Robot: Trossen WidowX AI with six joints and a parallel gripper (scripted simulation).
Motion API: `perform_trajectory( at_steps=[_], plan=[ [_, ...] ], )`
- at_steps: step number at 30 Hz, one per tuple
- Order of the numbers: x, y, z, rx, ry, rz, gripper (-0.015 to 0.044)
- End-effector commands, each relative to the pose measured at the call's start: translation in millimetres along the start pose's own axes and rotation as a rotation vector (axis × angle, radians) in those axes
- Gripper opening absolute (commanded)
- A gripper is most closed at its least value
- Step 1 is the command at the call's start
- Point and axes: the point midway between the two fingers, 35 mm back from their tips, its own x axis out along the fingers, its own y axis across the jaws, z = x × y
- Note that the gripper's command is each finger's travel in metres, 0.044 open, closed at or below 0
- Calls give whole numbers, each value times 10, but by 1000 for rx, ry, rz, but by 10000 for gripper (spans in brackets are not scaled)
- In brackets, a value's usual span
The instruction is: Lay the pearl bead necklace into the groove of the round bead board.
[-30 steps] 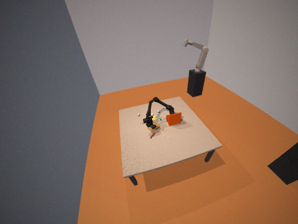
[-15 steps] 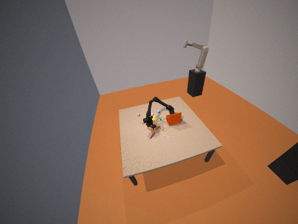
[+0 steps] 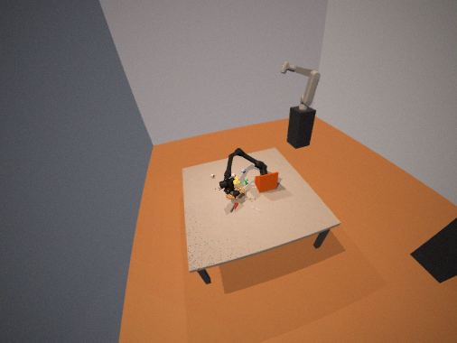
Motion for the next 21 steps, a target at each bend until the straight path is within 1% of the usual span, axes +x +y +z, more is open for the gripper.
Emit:
perform_trajectory(
  at_steps=[1, 4, 9, 12, 17, 18, 21],
  plan=[
    [-162, -21, -35, -111, -5, 1, 335],
    [-311, -37, -87, -227, -5, 1, 256],
    [-321, -38, -91, -235, -5, 1, 125],
    [-308, -38, -90, -235, -5, 1, 120],
    [-160, -39, -91, -235, -5, 1, 120],
    [-250, -48, -75, -225, -10, -2, 120],
    [-234, -47, -75, -225, -9, -2, 120]
  ],
)
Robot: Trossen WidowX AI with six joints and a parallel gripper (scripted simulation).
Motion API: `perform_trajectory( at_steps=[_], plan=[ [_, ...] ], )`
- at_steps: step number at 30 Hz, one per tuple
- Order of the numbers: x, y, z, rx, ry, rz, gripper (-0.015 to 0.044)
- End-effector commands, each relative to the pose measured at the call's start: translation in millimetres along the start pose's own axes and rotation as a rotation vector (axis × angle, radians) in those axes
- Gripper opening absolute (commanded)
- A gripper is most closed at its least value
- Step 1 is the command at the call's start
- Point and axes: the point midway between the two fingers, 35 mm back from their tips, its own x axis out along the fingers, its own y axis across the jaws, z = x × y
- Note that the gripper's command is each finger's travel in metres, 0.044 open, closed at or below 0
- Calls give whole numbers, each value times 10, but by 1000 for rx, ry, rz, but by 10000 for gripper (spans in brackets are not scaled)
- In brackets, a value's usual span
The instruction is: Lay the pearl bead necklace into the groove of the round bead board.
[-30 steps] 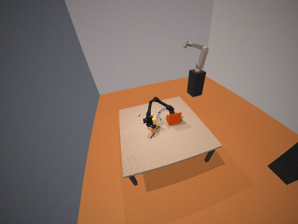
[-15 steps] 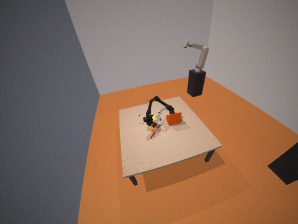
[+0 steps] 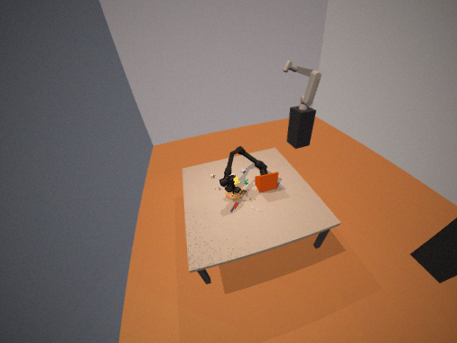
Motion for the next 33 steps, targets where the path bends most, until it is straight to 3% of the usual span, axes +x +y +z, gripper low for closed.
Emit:
perform_trajectory(
  at_steps=[1, 26, 30, 33],
  plan=[
    [5, 4, 11, -1, -3, -2, 120],
    [309, 16, -7, -11, 2, 0, 120],
    [284, 8, -3, -4, -1, 3, 15],
    [284, 8, -3, -4, -1, 3, 0]
  ],
)
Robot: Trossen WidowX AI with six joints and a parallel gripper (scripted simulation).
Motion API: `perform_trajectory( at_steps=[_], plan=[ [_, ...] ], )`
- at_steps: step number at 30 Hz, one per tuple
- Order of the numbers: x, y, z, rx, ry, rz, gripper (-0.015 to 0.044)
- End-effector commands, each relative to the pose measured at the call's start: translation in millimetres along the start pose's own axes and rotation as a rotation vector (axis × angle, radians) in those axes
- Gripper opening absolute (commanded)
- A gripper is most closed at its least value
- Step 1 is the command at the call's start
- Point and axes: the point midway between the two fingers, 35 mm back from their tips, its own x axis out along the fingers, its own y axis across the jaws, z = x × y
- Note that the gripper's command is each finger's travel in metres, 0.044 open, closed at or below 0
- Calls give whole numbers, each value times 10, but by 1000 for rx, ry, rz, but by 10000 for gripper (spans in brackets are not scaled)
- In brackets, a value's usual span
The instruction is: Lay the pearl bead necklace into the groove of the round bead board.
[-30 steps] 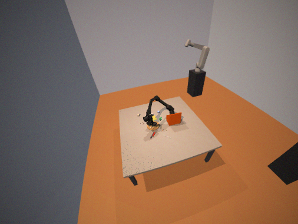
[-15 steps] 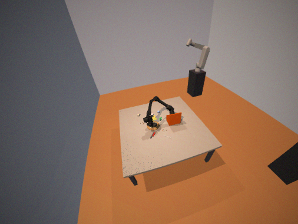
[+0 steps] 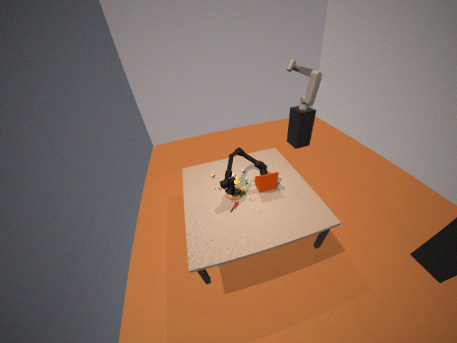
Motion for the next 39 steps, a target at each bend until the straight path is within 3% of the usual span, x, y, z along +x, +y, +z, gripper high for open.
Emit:
perform_trajectory(
  at_steps=[1, 39],
  plan=[
    [-5, -5, 0, 1, -1, 0, 0],
    [-61, 35, 25, -6, 2, -2, 0]
  ],
)
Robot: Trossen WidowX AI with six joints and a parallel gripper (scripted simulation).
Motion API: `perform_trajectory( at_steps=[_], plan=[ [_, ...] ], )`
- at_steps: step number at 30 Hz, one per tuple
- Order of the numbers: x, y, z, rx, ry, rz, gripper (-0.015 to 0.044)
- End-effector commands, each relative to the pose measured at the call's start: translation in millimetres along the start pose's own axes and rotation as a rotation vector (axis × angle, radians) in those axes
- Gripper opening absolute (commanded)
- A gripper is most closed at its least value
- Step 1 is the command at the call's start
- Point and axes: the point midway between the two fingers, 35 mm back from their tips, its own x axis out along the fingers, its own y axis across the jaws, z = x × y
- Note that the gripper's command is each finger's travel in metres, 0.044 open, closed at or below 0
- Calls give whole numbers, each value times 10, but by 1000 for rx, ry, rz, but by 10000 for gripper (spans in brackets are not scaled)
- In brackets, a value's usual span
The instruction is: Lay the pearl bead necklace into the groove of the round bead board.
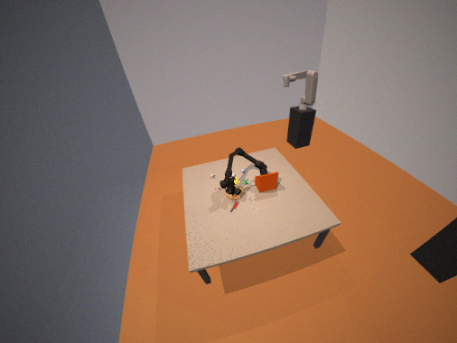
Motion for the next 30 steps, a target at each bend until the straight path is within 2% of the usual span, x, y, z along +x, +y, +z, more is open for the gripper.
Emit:
perform_trajectory(
  at_steps=[1, 21, 30],
  plan=[
    [-18, 43, 50, 3, -2, -3, 0],
    [62, 96, 97, 3, -2, -3, 0],
    [31, 80, 95, 9, -4, -5, 236]
  ],
)
